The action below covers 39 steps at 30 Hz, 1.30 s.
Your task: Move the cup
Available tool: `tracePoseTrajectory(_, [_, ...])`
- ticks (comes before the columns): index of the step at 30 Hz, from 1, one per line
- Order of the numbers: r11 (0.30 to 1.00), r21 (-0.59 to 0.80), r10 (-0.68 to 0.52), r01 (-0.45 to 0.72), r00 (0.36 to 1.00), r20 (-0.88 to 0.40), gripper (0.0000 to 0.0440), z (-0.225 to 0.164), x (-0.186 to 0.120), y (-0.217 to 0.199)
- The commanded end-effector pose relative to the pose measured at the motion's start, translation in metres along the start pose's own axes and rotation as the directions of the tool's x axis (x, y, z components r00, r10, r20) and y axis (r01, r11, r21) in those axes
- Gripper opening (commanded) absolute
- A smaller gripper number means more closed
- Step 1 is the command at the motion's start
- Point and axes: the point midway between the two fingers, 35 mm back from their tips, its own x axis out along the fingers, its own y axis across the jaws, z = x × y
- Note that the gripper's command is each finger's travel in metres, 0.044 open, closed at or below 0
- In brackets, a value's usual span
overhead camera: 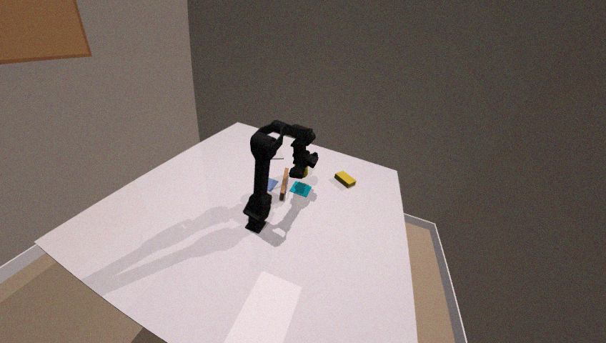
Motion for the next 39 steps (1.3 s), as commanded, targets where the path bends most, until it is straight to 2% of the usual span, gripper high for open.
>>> tracePoseTrajectory(1, [1.0, 0.004, -0.011, 0.011, 1.0, 0.005, 0.0002, 0.002, 0.011, -0.005])
tracePoseTrajectory(14, [0.997, 0.045, -0.057, 0.057, 0.998, 0.0, 0.0059, 0.004, 0.037, -0.028])
tracePoseTrajectory(16, [0.997, 0.05, -0.058, 0.058, 0.998, 0.001, 0.0075, 0.005, 0.04, -0.03])
tracePoseTrajectory(18, [0.997, 0.061, -0.054, 0.054, 0.999, 0.002, 0.0114, 0.006, 0.042, -0.031])
tracePoseTrajectory(21, [0.997, 0.077, -0.022, 0.021, 1.0, 0.003, 0.0161, 0.009, 0.039, -0.027])
tracePoseTrajectory(30, [0.995, 0.098, 0.033, -0.032, 0.999, -0.009, 0.0182, 0.011, 0.026, -0.028])
tracePoseTrajectory(39, [0.989, 0.129, 0.078, -0.075, 0.997, -0.016, 0.0227, 0.013, 0.005, -0.032])
